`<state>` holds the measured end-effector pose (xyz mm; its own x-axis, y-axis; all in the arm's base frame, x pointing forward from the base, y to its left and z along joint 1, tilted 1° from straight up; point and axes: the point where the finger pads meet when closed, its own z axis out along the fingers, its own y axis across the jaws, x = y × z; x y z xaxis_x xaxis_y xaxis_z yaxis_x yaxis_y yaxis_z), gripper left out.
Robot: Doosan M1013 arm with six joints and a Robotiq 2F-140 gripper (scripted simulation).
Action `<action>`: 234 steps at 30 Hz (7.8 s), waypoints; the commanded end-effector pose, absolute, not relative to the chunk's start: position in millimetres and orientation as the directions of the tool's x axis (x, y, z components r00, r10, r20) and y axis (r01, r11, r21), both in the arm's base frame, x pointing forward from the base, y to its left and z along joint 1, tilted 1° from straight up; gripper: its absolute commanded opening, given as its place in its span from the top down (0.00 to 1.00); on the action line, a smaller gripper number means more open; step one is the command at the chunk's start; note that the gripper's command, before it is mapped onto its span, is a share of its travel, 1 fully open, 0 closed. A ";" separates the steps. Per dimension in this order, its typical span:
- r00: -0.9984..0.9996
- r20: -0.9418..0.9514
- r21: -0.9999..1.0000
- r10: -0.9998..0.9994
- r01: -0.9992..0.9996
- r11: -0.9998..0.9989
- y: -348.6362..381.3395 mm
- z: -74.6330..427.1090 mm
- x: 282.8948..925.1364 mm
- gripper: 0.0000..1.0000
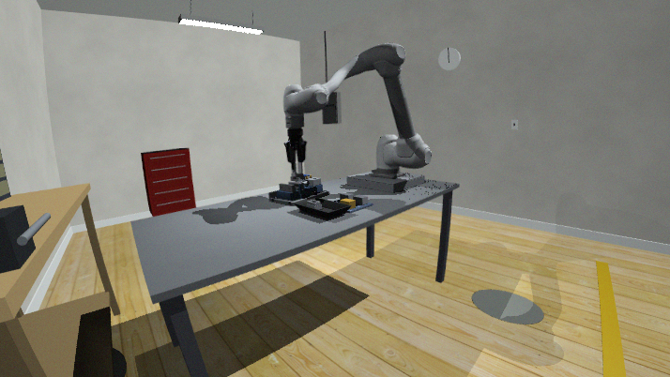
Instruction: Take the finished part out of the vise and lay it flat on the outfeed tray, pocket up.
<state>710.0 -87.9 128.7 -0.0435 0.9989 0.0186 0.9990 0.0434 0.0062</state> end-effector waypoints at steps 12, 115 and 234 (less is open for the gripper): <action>0.026 0.017 0.004 1.000 1.000 -0.027 71.7 131.3 742.2 1.00; 0.062 0.017 0.004 0.998 0.998 -0.062 158.6 74.1 744.7 1.00; 0.062 0.017 0.004 0.998 0.998 -0.062 159.3 21.6 745.5 1.00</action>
